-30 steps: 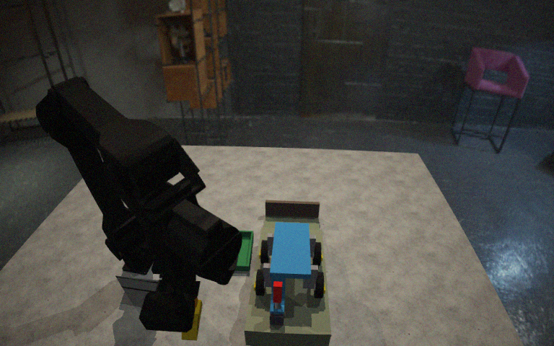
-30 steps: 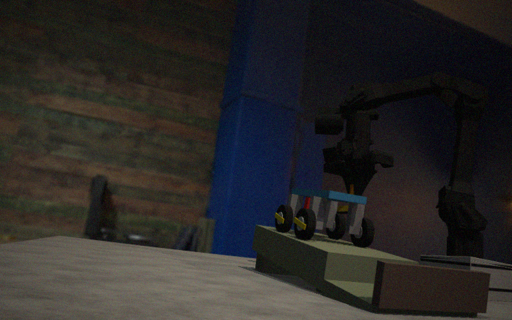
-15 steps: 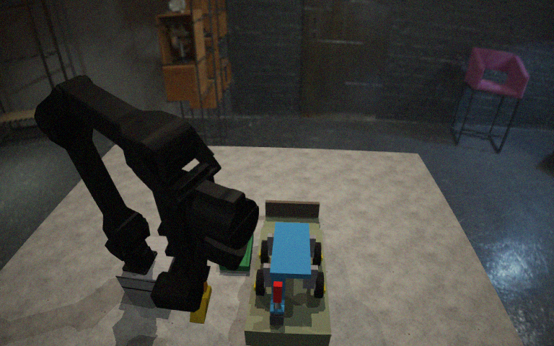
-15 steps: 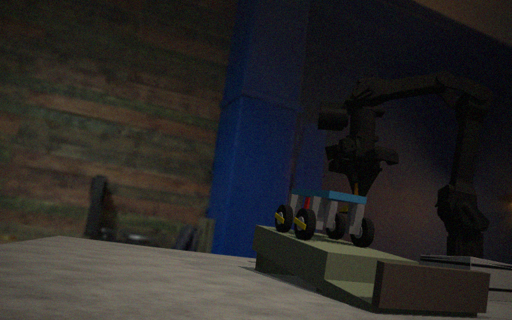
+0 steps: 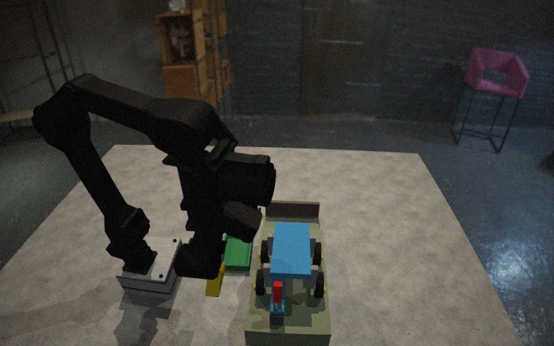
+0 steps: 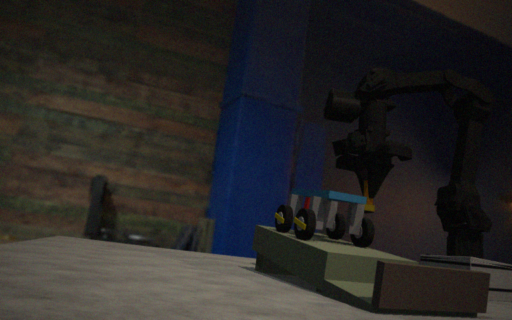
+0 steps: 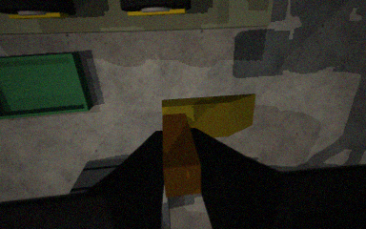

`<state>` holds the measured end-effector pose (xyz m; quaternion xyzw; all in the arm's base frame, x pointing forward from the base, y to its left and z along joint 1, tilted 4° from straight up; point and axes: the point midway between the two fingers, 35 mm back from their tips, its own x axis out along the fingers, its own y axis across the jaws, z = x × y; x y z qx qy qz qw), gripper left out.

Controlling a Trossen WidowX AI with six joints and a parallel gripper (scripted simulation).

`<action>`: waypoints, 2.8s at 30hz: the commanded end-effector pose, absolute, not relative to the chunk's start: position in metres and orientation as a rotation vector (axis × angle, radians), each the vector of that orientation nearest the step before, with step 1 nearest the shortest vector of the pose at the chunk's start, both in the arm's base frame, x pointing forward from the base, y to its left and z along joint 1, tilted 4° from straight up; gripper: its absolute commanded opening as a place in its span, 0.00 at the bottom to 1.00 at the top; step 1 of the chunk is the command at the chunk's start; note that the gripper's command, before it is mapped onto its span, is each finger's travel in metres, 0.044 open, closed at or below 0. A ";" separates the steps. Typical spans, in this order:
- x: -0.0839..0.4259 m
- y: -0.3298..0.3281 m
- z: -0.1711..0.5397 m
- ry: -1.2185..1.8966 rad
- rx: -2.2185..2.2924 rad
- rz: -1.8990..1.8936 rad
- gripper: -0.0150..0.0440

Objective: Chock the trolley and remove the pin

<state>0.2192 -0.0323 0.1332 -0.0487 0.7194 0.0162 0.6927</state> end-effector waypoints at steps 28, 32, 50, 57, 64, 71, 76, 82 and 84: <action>0.232 0.083 0.118 1.605 -0.095 0.044 0.25; 0.234 0.099 0.116 1.605 -0.094 0.045 0.25; 0.245 0.168 0.111 1.604 -0.089 0.050 0.25; 0.245 0.175 0.111 1.598 -0.172 -0.031 0.25; 0.251 0.177 0.109 1.595 -0.185 -0.043 0.25; 0.269 0.180 0.104 1.594 -0.185 -0.043 0.25; 0.275 0.181 0.103 1.594 -0.185 -0.043 0.25; 0.273 0.179 0.091 1.594 -0.185 -0.043 0.25; 0.274 0.179 0.085 1.594 -0.185 -0.043 0.25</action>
